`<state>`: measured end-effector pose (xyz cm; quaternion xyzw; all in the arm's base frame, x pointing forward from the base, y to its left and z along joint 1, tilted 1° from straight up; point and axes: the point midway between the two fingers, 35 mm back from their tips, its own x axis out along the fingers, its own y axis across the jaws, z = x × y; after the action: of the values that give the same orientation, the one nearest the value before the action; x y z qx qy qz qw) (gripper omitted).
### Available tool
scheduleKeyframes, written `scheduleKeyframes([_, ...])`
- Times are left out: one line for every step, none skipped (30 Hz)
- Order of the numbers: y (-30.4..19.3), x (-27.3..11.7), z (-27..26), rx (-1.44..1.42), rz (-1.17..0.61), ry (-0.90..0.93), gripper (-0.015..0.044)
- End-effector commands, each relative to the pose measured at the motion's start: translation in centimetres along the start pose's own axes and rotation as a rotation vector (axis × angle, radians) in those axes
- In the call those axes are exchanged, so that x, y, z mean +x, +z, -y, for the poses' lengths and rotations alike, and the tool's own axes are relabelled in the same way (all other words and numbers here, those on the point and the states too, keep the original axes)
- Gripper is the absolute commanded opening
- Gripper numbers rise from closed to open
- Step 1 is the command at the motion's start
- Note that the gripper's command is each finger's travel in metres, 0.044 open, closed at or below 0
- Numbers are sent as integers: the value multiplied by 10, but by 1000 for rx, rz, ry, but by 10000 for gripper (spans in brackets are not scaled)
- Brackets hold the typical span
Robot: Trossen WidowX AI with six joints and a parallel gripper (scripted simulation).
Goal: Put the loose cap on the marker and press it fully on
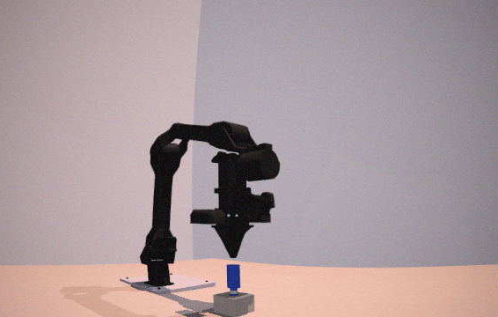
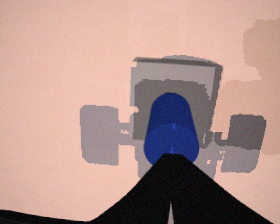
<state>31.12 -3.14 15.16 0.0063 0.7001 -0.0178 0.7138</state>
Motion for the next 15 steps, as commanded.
scheduleKeyframes([-1,7,1,4,-3,-4,0])
scheduleKeyframes([-1,9,1,4,-3,-4,0])
scheduleKeyframes([-1,10,1,4,-3,-4,0])
scheduleKeyframes([-1,11,1,4,-3,-4,0])
scheduleKeyframes([-1,13,1,4,-3,-4,0])
scheduleKeyframes([-1,14,1,4,-3,-4,0])
scheduleKeyframes([-1,16,1,4,-3,-4,0])
scheduleKeyframes([-1,17,1,4,-3,-4,0])
scheduleKeyframes([-1,18,1,4,-3,-4,0])
scheduleKeyframes([-1,20,1,4,-3,-4,0])
scheduleKeyframes([-1,21,1,4,-3,-4,0])
scheduleKeyframes([-1,22,1,4,-3,-4,0])
scheduleKeyframes([-1,24,1,4,-3,-4,0])
scheduleKeyframes([-1,25,1,4,-3,-4,0])
scheduleKeyframes([-1,25,1,4,-3,-4,0])
